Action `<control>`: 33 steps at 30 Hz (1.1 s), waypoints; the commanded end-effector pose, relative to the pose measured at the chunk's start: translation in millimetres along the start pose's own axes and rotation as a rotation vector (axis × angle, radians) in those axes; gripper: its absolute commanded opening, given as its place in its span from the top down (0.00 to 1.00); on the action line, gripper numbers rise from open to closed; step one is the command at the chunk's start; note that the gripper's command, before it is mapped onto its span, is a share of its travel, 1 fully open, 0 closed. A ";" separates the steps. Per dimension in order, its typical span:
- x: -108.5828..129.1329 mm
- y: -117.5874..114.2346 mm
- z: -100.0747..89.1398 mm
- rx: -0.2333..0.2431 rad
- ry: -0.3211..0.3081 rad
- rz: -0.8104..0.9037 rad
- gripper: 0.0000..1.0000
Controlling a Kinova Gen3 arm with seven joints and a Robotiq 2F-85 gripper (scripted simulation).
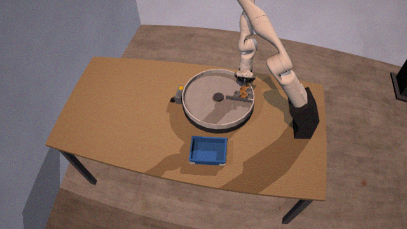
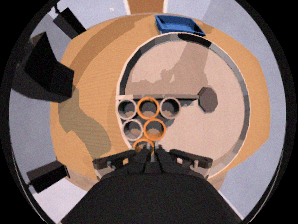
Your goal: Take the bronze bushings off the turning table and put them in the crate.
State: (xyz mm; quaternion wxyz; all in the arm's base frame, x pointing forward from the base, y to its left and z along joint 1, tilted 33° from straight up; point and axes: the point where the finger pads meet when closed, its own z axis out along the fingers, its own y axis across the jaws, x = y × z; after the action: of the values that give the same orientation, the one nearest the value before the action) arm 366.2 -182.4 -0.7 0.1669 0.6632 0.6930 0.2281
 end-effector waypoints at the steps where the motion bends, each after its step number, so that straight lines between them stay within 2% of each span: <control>1: -0.4 0.3 -0.3 0.000 -0.001 0.000 1.00; 8: -0.3 0.2 -7.8 0.000 -0.001 0.000 1.00; 33: -0.2 0.1 -15.2 0.000 -0.001 0.000 1.00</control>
State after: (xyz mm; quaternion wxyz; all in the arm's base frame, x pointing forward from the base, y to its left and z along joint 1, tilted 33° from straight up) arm 358.4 -183.2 11.6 0.1665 0.6630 0.6933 0.2284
